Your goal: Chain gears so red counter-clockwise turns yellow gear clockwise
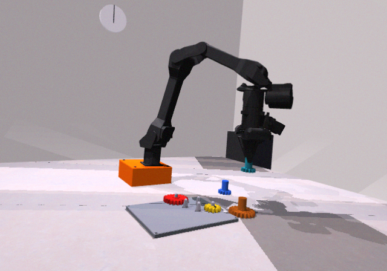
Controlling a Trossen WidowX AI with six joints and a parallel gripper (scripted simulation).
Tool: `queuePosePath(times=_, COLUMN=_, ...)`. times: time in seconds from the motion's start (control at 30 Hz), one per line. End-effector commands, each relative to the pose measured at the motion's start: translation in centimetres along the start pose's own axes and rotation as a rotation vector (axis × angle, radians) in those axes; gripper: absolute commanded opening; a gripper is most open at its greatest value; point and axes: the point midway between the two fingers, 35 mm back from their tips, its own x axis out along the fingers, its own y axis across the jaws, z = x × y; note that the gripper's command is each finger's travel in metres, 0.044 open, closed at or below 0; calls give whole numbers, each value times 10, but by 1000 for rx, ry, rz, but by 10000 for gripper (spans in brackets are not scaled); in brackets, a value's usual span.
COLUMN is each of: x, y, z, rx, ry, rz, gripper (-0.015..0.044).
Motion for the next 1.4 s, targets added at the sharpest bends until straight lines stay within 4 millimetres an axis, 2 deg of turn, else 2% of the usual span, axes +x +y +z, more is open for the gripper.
queuePosePath(times=0.0, x=-12, y=-1, z=-1, rx=8, ry=-3, rz=-6, gripper=0)
queuePosePath(times=0.57, x=-56, y=2, z=-9, rx=26, ry=3, rz=-8, gripper=0)
queuePosePath(times=1.37, x=-36, y=-37, z=-42, rx=24, ry=2, rz=-20, gripper=0)
